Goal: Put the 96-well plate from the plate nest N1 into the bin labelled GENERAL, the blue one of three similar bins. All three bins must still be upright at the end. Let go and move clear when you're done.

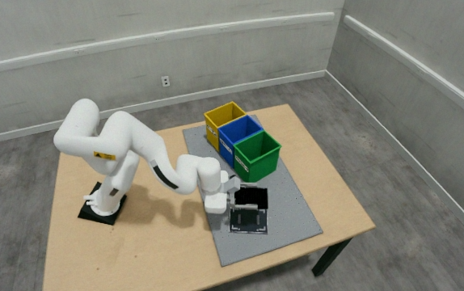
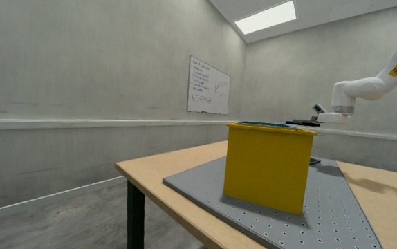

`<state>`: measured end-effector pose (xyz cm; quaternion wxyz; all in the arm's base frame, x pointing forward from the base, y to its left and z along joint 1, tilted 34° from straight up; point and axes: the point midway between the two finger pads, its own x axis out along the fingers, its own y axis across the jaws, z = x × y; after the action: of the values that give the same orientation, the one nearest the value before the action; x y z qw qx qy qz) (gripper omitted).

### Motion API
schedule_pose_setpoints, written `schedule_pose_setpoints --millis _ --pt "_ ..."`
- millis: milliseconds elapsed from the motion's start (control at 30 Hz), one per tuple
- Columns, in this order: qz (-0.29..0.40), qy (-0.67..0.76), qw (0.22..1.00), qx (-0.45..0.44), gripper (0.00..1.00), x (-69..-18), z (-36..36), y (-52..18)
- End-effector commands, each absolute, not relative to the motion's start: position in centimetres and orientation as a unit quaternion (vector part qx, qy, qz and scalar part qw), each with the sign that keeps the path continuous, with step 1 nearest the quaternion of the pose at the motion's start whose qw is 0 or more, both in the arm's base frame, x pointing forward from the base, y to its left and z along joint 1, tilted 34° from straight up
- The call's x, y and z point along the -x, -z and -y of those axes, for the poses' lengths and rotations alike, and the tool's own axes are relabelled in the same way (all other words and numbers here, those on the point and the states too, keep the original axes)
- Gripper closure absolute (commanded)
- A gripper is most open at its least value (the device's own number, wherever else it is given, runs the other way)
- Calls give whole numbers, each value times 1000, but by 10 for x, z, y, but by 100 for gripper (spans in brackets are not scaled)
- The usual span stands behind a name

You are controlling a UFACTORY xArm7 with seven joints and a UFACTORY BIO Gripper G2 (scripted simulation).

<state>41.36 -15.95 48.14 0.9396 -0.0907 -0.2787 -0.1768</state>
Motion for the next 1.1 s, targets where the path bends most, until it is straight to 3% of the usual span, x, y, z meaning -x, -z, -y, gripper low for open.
schedule_pose_setpoints --millis 0,833,1067 --pt "280 177 939 91 100 -411 158 -488" --pt "280 177 939 91 100 -400 152 -506" --pt "272 98 951 114 100 -405 136 -503"
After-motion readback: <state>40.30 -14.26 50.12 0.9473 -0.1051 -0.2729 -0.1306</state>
